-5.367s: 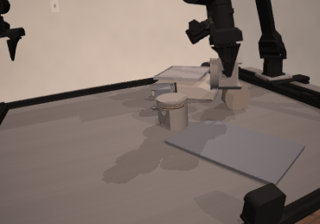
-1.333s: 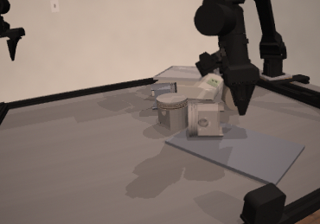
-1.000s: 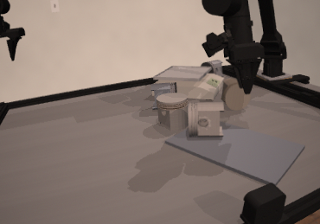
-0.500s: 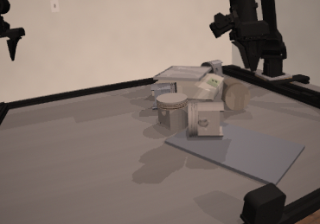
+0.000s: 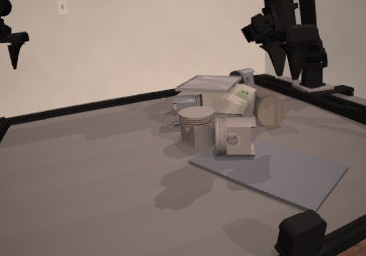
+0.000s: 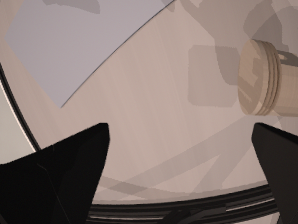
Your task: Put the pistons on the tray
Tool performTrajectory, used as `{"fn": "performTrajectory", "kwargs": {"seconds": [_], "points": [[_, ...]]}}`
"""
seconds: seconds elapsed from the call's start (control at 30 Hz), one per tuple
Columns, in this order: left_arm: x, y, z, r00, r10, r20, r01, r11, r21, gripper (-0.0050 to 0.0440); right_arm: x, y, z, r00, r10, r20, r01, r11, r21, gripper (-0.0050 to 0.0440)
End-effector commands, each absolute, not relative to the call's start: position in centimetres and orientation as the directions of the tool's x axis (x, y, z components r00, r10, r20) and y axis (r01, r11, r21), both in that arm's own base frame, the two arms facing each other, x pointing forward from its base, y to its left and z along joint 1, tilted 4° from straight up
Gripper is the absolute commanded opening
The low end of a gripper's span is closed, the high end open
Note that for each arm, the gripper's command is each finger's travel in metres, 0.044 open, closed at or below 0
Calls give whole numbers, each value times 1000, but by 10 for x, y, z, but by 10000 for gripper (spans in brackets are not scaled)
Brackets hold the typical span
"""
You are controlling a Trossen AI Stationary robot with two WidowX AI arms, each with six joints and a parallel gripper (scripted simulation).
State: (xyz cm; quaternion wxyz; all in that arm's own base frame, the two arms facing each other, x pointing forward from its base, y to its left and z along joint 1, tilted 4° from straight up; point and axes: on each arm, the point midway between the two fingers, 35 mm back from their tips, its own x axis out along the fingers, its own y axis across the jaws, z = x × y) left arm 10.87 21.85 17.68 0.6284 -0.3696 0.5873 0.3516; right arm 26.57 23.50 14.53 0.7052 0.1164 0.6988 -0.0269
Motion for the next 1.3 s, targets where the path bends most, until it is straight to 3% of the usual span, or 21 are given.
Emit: {"fn": "performTrajectory", "kwargs": {"seconds": [0.0, 0.67, 1.27], "points": [[109, 218, 177, 64, 6, -998, -875, 480, -53, 440, 267, 236, 145, 20, 103, -995, 91, 990, 104, 378], [109, 218, 177, 64, 6, -998, -875, 480, -53, 440, 267, 236, 145, 33, 39, -999, -323, 946, 26, 378], [109, 218, 177, 64, 6, -998, -875, 480, -53, 440, 267, 236, 144, 66, -12, -998, -656, 753, -52, 378]]}}
